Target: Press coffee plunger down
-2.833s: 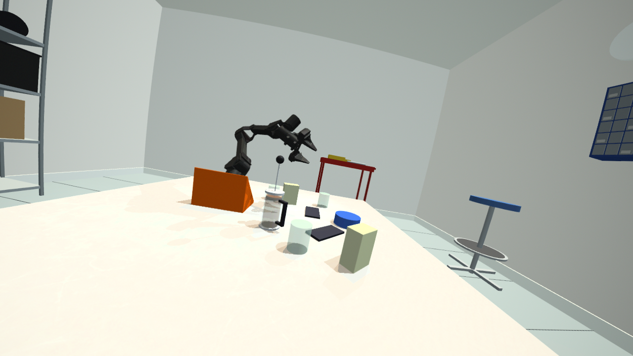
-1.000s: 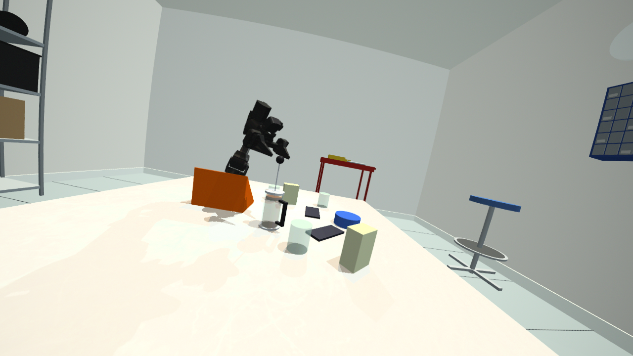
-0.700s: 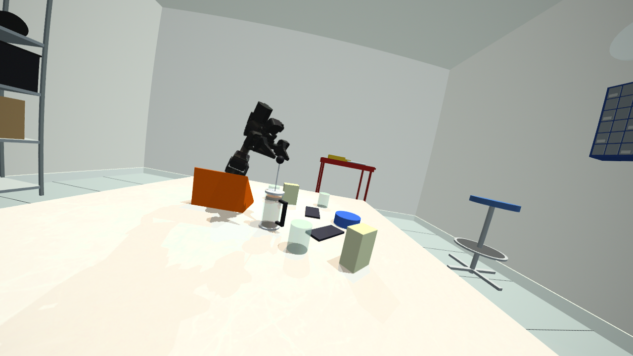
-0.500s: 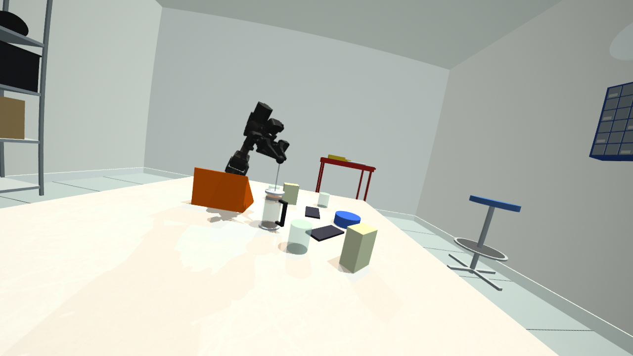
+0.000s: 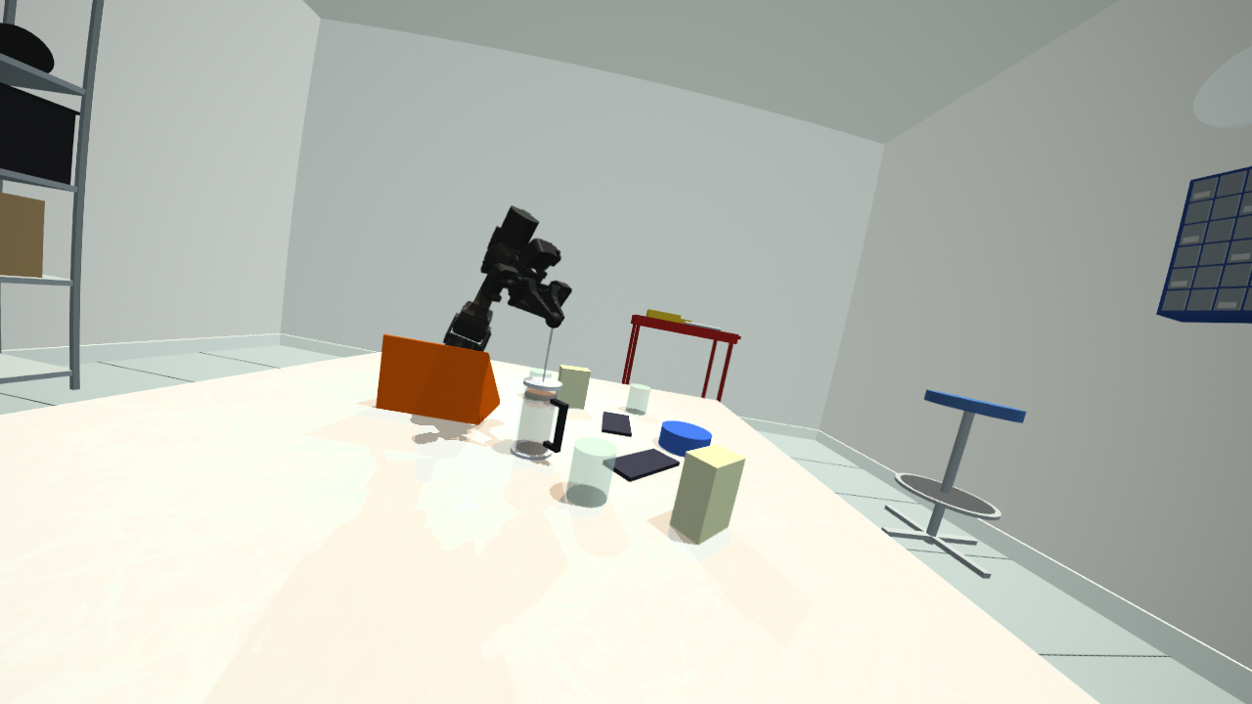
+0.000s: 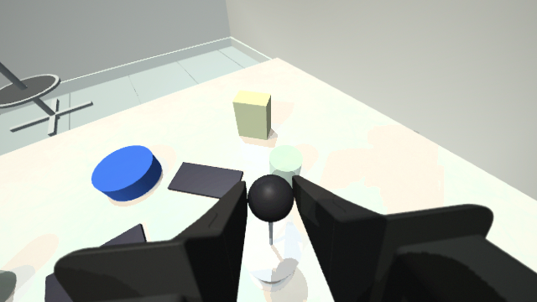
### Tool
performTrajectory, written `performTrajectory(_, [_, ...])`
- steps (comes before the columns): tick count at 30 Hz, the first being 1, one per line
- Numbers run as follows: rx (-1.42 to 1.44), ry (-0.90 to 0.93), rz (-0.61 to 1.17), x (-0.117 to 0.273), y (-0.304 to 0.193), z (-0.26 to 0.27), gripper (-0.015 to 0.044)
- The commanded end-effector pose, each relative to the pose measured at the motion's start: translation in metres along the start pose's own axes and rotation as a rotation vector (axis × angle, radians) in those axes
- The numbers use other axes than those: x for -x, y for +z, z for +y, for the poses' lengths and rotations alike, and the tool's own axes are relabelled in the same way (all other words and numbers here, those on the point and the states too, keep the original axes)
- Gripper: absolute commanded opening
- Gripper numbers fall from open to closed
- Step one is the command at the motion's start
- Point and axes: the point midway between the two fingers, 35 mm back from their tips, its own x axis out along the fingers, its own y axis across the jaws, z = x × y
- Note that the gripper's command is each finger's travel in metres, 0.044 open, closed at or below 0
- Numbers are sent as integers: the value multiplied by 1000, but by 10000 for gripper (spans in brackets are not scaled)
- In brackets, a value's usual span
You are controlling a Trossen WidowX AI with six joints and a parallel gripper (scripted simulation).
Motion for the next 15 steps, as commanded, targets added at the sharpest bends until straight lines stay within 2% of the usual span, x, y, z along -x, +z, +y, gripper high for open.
performTrajectory(1, [-7,-1,8,-4,-7,-1,114])
performTrajectory(15, [-7,-2,9,-20,-25,-3,114])
